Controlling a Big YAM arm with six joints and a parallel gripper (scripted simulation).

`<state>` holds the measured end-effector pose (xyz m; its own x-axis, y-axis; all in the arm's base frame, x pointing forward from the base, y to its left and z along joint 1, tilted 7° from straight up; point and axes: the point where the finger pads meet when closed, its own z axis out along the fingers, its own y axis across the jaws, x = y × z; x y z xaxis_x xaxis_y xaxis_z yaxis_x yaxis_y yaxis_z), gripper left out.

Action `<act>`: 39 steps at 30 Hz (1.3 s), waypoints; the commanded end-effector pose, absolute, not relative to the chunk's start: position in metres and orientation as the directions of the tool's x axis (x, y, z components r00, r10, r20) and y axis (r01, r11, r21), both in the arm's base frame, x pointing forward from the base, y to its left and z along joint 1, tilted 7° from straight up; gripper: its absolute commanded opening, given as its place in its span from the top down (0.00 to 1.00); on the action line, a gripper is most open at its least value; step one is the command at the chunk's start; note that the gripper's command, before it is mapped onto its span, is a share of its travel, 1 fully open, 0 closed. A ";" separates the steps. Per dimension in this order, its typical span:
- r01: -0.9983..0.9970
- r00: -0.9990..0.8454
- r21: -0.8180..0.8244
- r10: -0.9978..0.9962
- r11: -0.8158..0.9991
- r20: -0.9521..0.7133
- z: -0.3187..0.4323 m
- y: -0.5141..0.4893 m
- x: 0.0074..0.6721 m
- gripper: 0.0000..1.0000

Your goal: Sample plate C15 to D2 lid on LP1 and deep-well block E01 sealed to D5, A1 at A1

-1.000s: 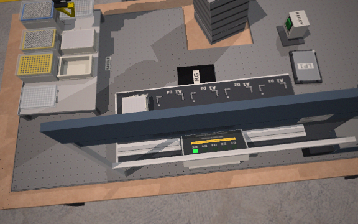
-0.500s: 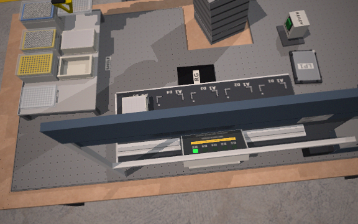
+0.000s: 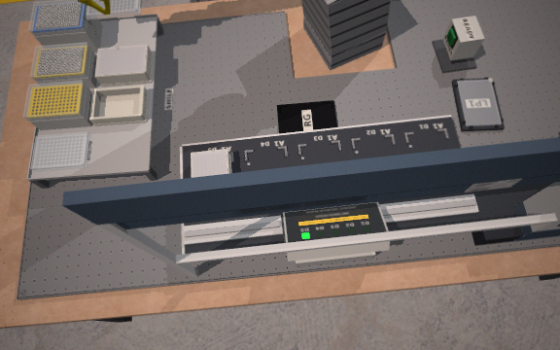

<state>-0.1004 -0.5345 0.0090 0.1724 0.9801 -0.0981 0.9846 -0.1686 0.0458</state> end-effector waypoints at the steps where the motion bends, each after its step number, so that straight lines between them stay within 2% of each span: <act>1: 0.984 0.176 0.041 0.965 -0.172 -0.195 0.059 -0.560 -0.116 1.00; 39: 0.984 0.176 0.041 0.964 -0.171 -0.199 0.116 -0.551 -0.117 1.00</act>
<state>-0.1024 -0.5286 0.0693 0.1726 0.9796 -0.1034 0.9846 -0.1687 0.0451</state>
